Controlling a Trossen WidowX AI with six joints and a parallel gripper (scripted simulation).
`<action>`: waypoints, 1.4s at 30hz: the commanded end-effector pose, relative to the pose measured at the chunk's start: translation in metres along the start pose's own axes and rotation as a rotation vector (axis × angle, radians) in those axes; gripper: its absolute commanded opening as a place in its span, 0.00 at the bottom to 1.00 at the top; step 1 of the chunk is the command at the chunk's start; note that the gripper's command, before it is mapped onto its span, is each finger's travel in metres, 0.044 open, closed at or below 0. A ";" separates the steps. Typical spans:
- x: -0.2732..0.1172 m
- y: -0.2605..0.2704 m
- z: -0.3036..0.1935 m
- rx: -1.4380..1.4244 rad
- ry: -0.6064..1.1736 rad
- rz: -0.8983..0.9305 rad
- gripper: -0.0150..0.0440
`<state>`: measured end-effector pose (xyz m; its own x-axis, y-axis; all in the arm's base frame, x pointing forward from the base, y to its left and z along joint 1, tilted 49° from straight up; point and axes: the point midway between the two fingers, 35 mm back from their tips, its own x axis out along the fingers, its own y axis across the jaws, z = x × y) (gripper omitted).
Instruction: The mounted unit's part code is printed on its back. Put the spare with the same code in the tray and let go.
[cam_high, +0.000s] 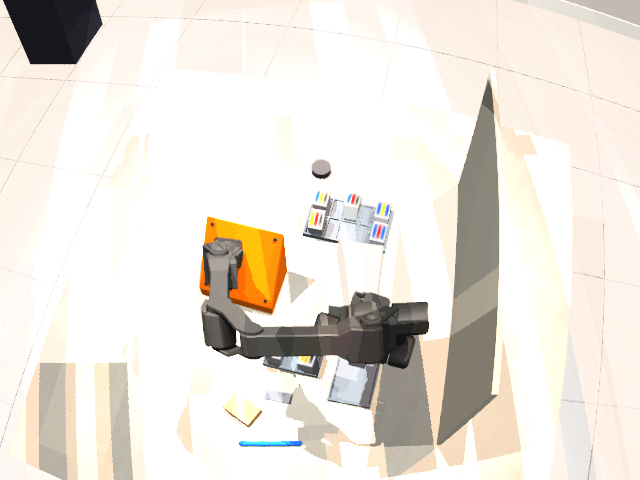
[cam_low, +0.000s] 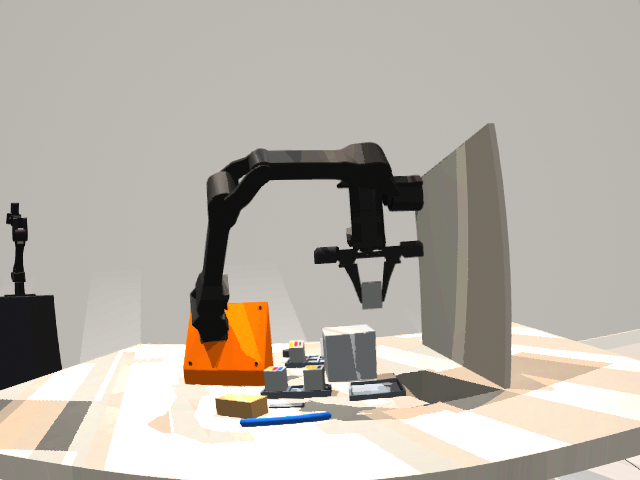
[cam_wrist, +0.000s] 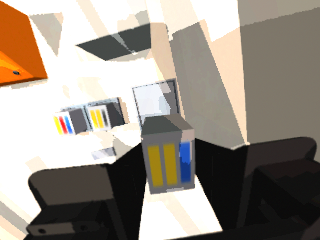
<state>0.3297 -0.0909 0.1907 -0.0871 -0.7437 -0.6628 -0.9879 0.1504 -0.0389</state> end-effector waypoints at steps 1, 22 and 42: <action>0.003 -0.001 -0.001 -0.002 0.002 -0.003 0.25; 0.020 -0.005 0.001 -0.002 -0.003 -0.003 0.25; 0.038 -0.007 0.001 -0.001 -0.006 -0.003 0.25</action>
<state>0.3333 -0.1174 0.1659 -0.0861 -0.7374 -0.6700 -0.9875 0.1523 -0.0407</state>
